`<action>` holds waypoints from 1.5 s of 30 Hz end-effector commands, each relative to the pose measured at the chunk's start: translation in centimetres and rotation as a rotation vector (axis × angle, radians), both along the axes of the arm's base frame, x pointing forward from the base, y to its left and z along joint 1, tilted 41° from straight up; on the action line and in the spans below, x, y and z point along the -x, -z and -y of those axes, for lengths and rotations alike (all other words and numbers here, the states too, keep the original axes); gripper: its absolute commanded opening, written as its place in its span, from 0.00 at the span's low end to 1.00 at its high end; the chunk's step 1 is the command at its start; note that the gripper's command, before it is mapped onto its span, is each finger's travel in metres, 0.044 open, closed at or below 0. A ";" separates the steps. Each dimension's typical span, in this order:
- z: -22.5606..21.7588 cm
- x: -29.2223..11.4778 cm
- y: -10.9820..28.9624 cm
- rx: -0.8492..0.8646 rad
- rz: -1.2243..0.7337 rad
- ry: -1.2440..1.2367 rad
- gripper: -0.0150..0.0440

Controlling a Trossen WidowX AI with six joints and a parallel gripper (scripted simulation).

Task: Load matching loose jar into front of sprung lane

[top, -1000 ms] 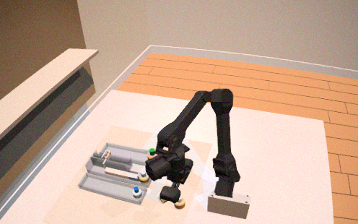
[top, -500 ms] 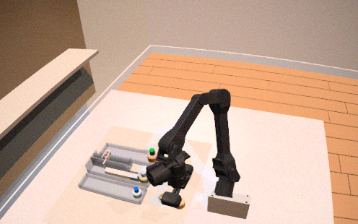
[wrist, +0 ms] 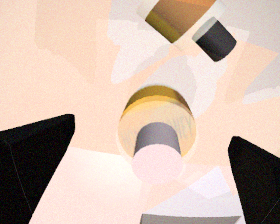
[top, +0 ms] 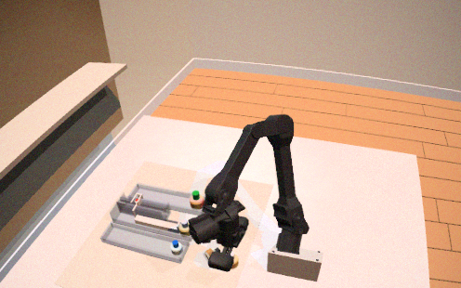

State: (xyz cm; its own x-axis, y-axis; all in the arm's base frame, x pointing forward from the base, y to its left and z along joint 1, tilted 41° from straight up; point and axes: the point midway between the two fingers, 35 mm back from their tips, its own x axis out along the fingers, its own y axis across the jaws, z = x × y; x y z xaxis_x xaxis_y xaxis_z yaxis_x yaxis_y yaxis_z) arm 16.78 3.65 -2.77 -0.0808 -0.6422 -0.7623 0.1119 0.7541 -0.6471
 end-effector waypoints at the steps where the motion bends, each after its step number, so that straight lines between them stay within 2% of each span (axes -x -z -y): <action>1: 0.6 0.1 0.5 0.007 -0.005 -0.004 1.00; 2: 0.6 0.1 0.5 0.007 -0.005 -0.004 1.00; 12: 0.6 0.1 0.5 0.007 -0.005 -0.004 0.56; 18: 0.6 0.1 0.5 0.007 -0.005 -0.004 0.49; 23: -0.4 -0.1 -0.3 0.004 -0.005 -0.004 0.26; 39: -6.3 0.0 -6.8 0.003 -0.007 -0.004 0.25; 45: -6.4 -0.2 -7.1 0.001 -0.008 -0.005 0.25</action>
